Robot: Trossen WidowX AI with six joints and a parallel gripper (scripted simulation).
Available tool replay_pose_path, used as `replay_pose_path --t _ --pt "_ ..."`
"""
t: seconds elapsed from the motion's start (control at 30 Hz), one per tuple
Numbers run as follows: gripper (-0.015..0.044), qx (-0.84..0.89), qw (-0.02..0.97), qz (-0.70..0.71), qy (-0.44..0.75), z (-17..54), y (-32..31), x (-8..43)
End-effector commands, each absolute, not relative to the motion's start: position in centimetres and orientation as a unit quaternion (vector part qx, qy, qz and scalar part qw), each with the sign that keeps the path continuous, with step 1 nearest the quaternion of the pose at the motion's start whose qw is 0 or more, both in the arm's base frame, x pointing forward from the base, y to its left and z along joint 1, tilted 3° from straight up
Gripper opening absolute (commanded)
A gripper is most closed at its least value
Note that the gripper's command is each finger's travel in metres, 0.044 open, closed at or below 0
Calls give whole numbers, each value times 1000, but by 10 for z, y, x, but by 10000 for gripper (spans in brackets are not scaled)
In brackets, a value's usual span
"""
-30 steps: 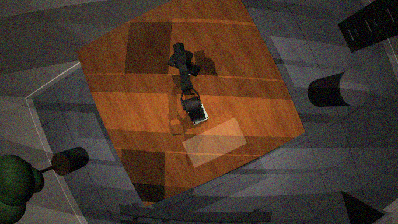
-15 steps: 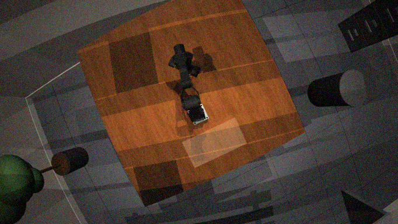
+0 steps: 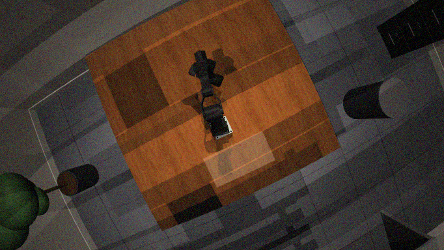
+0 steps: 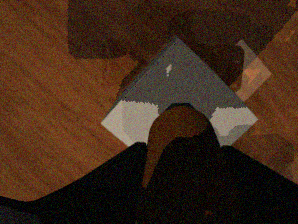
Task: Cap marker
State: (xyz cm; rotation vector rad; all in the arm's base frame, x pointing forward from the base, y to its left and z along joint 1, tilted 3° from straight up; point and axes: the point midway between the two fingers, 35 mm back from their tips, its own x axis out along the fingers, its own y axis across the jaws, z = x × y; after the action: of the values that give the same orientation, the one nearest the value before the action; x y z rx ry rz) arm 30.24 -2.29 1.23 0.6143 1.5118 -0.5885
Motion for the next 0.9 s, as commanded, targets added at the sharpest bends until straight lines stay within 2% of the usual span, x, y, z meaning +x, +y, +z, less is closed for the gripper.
replay_pose_path --t 0.0,0.23,0.77,0.8,0.87 --pt "0 269 645 -259 666 10 -23 301" --pt "0 269 645 -259 666 10 -23 301" --pt "420 270 645 -259 666 10 -23 301" --pt "440 270 645 -259 666 10 -23 301" --pt "440 270 645 -259 666 13 -23 302"
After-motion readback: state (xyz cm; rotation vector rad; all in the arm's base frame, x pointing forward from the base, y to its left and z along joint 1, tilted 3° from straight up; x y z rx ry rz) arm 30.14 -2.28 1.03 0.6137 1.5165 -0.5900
